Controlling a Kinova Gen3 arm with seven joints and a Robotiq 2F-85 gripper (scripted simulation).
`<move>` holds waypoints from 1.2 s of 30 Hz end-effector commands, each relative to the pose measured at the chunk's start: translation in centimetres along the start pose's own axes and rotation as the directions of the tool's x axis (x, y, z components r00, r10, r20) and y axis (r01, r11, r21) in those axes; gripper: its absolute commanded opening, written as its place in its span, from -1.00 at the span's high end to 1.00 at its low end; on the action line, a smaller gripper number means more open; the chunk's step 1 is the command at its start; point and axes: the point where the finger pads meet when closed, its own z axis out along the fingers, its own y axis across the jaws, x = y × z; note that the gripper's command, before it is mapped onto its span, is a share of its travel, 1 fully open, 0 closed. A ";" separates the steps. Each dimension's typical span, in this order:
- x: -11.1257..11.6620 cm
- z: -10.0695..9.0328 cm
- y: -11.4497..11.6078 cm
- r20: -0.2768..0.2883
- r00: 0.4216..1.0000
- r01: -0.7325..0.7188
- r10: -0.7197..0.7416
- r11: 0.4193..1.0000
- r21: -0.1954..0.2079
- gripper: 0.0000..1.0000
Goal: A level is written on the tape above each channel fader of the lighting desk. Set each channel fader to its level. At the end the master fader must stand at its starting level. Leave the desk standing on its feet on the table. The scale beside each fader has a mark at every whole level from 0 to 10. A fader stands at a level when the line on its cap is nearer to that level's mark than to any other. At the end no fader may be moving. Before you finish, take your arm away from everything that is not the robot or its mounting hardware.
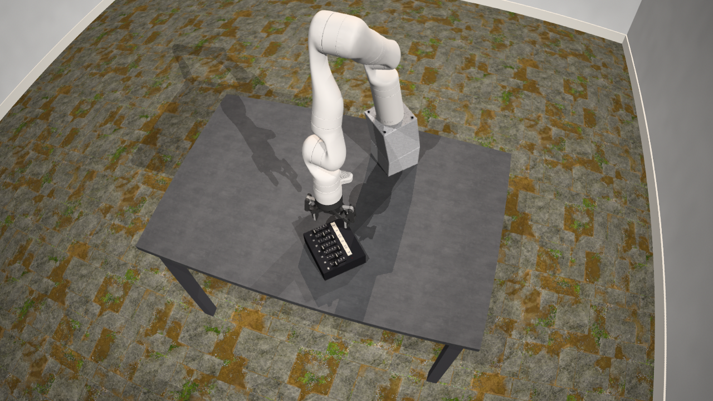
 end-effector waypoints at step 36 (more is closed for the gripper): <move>1.1 3.2 -4.5 -0.057 0.613 0.789 -0.788 0.615 -0.011 -1.00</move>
